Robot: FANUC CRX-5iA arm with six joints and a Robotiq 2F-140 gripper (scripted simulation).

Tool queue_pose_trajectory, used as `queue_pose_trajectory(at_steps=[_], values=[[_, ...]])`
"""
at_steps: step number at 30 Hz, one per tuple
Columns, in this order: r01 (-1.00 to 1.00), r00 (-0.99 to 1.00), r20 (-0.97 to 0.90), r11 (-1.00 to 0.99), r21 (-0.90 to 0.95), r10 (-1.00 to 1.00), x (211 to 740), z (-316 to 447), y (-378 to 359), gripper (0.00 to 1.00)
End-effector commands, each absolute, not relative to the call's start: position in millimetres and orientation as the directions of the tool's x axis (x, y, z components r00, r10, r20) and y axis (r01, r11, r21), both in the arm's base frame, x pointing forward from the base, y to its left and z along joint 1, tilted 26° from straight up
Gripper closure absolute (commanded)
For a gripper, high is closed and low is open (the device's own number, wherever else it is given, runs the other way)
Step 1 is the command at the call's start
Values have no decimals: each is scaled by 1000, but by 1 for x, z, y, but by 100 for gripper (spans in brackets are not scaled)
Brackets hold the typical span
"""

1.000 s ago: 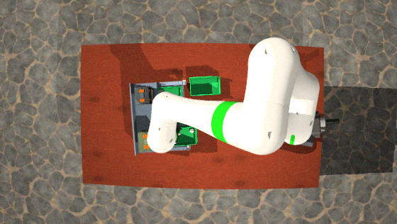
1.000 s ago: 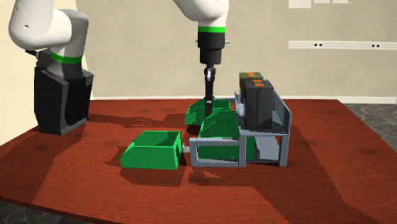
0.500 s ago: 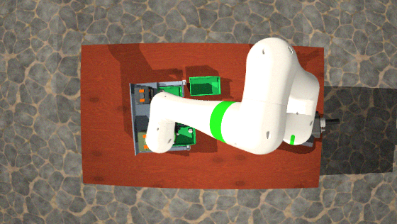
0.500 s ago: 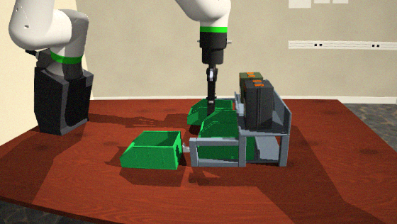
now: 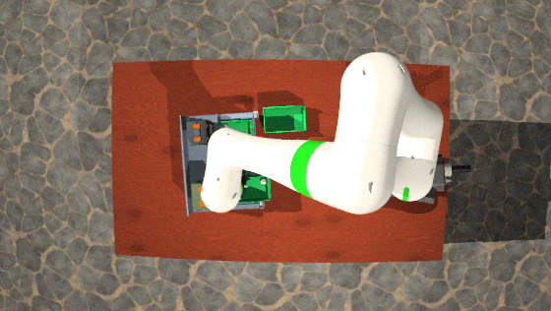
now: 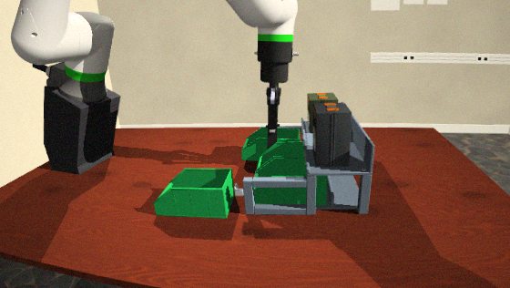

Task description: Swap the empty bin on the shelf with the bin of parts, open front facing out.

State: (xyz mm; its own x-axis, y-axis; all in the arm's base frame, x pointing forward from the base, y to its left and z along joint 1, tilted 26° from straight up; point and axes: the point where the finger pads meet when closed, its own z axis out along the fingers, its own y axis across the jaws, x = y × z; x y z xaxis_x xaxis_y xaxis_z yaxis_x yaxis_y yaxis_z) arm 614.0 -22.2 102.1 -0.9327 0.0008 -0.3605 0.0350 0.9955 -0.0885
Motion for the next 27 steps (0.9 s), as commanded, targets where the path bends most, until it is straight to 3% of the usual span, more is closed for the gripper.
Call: queue_pose_trajectory(at_steps=[1, 27], values=[[35, -932, -362, 995, -88, 1, 615, 103, -22, 90], [35, -924, -381, 995, -88, -1, 614, 101, -22, 90]])
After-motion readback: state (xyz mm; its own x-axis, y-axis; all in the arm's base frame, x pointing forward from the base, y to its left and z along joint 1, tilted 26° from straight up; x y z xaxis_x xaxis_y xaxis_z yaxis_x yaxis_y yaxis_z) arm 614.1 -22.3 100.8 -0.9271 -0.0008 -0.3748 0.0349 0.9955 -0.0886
